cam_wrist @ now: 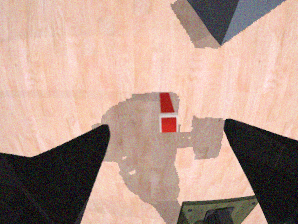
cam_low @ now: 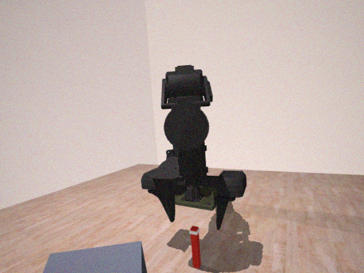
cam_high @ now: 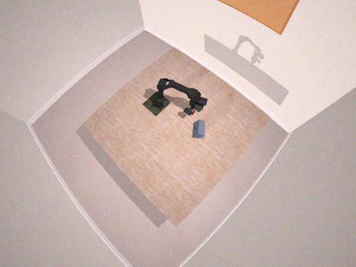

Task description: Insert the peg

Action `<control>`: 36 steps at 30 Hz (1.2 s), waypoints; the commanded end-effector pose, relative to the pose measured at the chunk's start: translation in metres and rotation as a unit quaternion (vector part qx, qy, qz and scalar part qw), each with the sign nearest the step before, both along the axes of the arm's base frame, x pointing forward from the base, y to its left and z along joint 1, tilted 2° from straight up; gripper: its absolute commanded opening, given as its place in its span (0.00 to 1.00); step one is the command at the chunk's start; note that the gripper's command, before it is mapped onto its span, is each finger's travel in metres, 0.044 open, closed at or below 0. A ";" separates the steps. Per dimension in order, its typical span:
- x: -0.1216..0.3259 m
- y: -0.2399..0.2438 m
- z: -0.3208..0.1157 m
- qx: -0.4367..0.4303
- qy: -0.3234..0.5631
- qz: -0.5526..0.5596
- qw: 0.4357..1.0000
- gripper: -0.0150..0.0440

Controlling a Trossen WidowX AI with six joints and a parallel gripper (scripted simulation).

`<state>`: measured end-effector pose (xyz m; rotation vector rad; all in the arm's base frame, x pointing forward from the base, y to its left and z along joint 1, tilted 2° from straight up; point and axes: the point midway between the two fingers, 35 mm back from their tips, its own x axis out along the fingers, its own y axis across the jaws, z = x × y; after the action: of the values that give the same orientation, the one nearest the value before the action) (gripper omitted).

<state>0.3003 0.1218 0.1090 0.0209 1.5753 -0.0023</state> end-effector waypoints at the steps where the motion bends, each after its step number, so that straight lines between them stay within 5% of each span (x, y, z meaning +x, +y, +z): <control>1: -0.001 -0.001 -0.009 -0.003 0.003 0.002 1.000 1.00; 30: -0.003 -0.001 -0.050 -0.003 0.003 0.002 1.000 1.00; 36: -0.002 0.000 -0.047 -0.001 0.001 0.000 1.000 0.73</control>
<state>0.2983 0.1212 0.0618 0.0184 1.5790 -0.0034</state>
